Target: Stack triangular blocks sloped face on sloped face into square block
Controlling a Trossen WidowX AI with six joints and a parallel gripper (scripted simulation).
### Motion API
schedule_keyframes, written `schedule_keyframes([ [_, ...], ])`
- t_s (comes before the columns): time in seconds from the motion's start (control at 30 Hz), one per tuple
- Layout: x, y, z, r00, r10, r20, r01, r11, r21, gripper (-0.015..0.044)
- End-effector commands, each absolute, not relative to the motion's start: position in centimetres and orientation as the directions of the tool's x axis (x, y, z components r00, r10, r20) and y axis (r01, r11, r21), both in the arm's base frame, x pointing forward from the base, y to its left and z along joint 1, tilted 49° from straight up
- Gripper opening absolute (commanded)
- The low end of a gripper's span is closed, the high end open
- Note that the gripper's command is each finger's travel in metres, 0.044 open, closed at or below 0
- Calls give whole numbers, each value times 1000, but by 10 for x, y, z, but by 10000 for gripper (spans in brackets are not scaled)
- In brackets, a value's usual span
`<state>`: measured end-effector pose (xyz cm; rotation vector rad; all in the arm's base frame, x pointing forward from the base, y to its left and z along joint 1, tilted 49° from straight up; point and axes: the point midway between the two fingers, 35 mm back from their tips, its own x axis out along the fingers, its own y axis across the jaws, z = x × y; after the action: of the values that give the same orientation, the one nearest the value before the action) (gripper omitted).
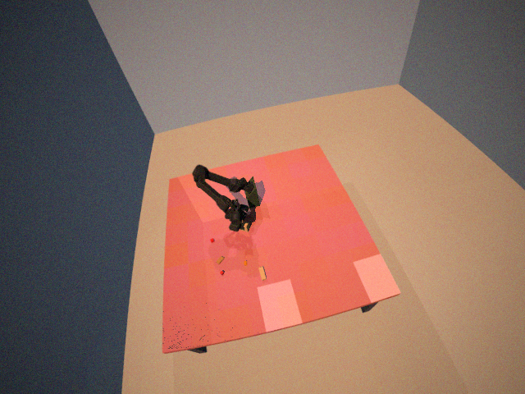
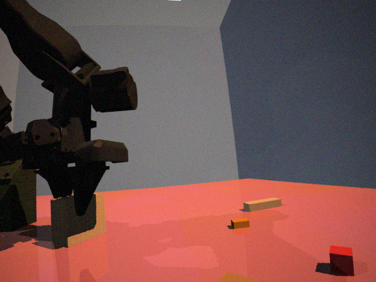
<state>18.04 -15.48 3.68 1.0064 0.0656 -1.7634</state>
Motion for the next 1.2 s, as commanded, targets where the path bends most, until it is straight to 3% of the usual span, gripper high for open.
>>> schedule_keyframes([
  [0.0, 180, -155, 36, -91, -753, -652, 803, -443, 400, 0],
  [0.5, 180, -155, 36, -92, -754, -650, 803, -443, 399, 0],
  [1.03, 180, -155, 36, -91, -754, -650, 802, -443, 401, 420],
  [1.17, 180, -155, 36, -91, -754, -650, 802, -443, 401, 440],
])
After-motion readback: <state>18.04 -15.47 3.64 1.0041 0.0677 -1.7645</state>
